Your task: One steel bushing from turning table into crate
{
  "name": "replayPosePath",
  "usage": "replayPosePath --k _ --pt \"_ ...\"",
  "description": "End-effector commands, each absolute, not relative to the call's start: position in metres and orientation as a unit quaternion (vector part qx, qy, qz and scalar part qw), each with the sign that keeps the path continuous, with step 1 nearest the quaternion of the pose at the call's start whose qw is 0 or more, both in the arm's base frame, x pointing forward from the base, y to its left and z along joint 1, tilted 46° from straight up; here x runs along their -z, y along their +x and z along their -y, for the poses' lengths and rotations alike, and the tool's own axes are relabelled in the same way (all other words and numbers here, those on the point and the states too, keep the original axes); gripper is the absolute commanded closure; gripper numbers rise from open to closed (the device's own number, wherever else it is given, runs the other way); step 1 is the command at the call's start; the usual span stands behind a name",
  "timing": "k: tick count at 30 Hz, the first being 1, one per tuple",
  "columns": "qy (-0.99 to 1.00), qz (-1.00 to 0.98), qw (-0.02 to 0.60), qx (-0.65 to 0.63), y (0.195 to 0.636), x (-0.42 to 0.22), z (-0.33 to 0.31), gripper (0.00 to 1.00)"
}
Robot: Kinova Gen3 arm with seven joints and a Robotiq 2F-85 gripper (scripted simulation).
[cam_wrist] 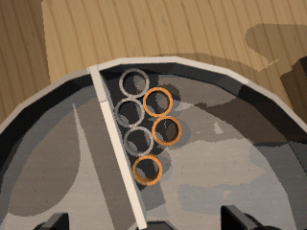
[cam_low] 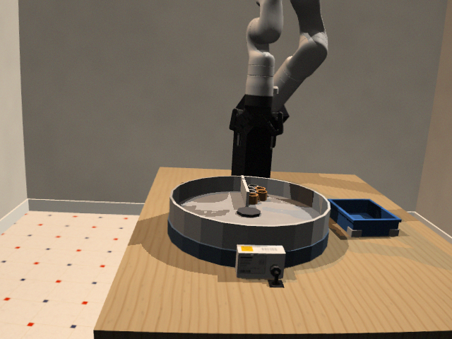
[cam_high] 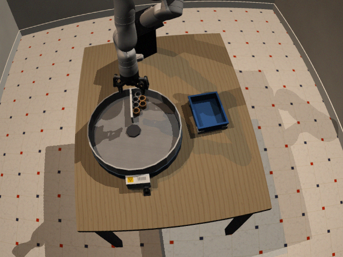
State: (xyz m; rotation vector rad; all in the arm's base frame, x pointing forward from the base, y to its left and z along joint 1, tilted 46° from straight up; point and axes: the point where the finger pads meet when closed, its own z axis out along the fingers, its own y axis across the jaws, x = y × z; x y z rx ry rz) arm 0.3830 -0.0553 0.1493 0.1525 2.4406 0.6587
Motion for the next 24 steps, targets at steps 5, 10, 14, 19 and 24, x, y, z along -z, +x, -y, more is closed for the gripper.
replayPosePath --k 5,10,14,19,24 --pt "0.058 -0.919 0.3 -0.248 0.383 -0.149 0.056 0.0" --pt "0.058 -0.919 0.3 -0.248 0.383 -0.149 0.056 0.0" --pt "0.057 -0.919 0.3 -0.249 0.376 -0.125 0.033 0.84" --pt "0.056 -0.919 0.3 -0.249 0.372 -0.109 0.018 0.84" --pt "0.056 -0.919 0.3 -0.249 0.372 -0.109 0.018 0.84"
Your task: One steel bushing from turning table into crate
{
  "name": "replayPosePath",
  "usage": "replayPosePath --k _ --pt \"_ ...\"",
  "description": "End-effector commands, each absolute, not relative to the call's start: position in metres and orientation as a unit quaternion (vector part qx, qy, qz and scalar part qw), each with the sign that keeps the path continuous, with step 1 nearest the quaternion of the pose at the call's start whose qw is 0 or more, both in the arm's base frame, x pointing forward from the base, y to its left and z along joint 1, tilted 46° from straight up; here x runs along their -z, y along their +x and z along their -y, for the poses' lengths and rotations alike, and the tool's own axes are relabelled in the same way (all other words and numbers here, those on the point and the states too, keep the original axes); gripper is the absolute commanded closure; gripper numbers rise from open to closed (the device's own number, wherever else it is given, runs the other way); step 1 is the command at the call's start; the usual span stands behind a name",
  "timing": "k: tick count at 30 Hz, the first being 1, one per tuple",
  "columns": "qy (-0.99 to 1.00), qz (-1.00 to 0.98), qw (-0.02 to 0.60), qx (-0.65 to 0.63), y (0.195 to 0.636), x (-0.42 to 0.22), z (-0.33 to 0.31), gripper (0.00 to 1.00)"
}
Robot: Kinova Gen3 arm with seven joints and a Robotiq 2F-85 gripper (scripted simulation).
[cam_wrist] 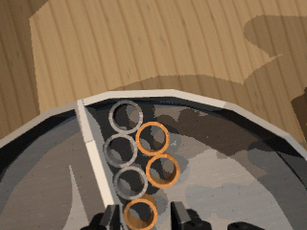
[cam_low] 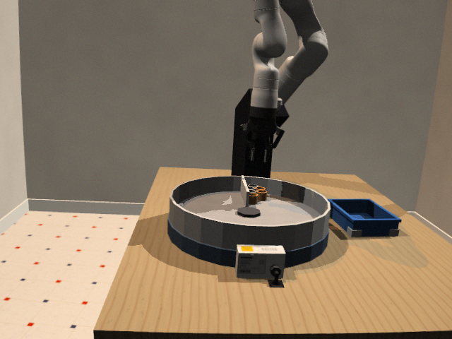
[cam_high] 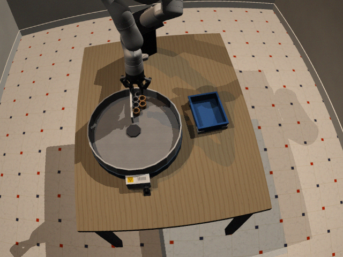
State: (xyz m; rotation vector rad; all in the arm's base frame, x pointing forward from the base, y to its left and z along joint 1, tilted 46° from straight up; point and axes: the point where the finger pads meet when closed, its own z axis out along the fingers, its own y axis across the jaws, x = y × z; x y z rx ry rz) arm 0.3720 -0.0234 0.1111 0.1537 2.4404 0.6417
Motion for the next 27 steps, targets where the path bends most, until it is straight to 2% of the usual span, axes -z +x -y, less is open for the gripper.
replayPosePath --k 1,4,9,27 --pt "0.056 -0.919 0.3 -0.249 0.372 -0.109 0.018 0.84" --pt "0.056 -0.919 0.3 -0.249 0.372 -0.109 0.018 0.84" --pt "0.056 -0.919 0.3 -0.248 0.361 -0.07 -0.018 0.84" --pt "0.055 -0.919 0.299 -0.251 0.36 -0.069 -0.02 0.84"
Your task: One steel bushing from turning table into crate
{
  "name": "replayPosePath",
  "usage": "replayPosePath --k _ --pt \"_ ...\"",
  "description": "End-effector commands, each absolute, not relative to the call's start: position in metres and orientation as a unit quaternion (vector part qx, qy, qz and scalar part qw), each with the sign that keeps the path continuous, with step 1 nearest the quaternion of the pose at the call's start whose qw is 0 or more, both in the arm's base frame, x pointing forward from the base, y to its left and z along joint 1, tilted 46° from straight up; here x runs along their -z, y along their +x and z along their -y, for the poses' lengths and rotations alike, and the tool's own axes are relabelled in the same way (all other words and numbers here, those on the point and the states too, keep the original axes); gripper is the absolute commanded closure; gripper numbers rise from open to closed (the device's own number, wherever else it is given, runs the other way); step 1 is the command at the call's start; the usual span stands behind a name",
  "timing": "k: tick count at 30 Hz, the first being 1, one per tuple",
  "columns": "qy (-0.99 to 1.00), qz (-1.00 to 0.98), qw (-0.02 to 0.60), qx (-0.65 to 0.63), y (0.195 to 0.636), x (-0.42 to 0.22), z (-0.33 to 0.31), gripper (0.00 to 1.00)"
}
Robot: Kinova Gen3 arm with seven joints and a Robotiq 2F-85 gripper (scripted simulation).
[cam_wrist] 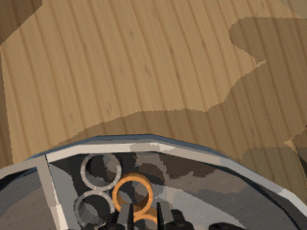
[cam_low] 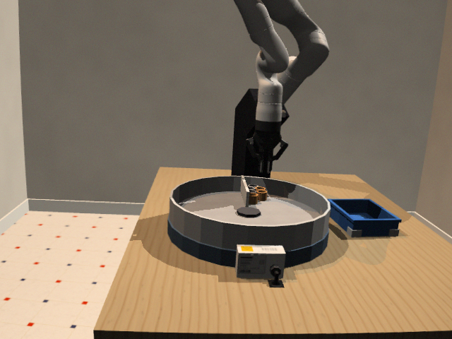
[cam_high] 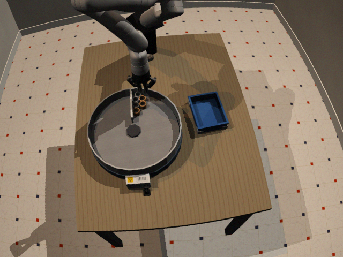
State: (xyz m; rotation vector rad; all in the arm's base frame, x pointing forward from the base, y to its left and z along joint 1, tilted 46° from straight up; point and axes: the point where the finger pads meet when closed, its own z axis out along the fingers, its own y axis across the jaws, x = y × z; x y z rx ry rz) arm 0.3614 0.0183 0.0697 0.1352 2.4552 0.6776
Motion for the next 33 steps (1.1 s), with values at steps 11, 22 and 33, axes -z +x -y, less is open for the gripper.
replayPosePath --k 11,22,33 --pt "0.055 -0.919 0.299 -0.251 0.3604 -0.0694 -0.0203 0.84" --pt "0.05 -0.921 0.291 -0.256 0.3611 -0.0695 -0.0198 0.86" --pt "0.05 -0.921 0.291 -0.256 0.3611 -0.0695 -0.0198 0.86"
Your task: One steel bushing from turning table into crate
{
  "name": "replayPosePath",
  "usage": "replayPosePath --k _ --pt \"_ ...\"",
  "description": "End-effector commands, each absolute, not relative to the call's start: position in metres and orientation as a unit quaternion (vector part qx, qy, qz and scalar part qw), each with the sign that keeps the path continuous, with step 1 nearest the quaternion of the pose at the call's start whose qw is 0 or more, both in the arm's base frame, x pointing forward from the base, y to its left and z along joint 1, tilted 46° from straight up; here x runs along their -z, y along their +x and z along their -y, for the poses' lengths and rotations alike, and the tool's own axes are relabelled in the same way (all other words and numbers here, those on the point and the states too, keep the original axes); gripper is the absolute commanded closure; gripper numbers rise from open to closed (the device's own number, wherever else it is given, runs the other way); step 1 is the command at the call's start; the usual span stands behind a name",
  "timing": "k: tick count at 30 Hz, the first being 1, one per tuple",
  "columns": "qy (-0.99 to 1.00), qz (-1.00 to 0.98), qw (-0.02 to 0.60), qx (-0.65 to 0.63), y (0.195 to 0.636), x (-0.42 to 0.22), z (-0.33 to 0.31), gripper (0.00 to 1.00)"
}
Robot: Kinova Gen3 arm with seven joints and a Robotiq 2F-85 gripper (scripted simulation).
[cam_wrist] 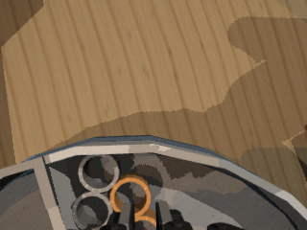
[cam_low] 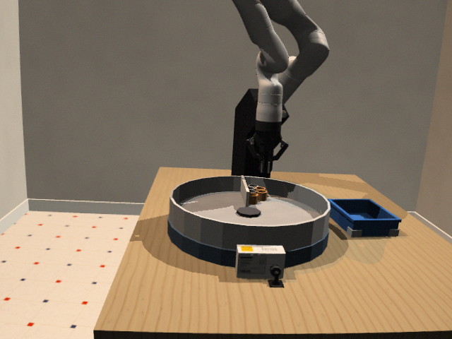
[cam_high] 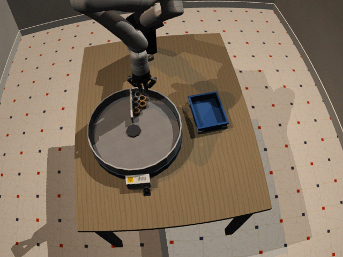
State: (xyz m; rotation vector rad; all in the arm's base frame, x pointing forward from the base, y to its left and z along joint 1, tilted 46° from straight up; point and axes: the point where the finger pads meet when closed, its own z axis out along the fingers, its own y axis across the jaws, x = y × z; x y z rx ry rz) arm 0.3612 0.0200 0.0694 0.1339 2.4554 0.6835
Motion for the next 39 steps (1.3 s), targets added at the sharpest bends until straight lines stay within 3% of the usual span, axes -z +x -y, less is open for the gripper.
replayPosePath --k 1,39 --pt "0.05 -0.921 0.291 -0.256 0.361 -0.07 -0.02 0.86" --pt "0.052 -0.92 0.293 -0.254 0.369 -0.059 -0.026 0.86"
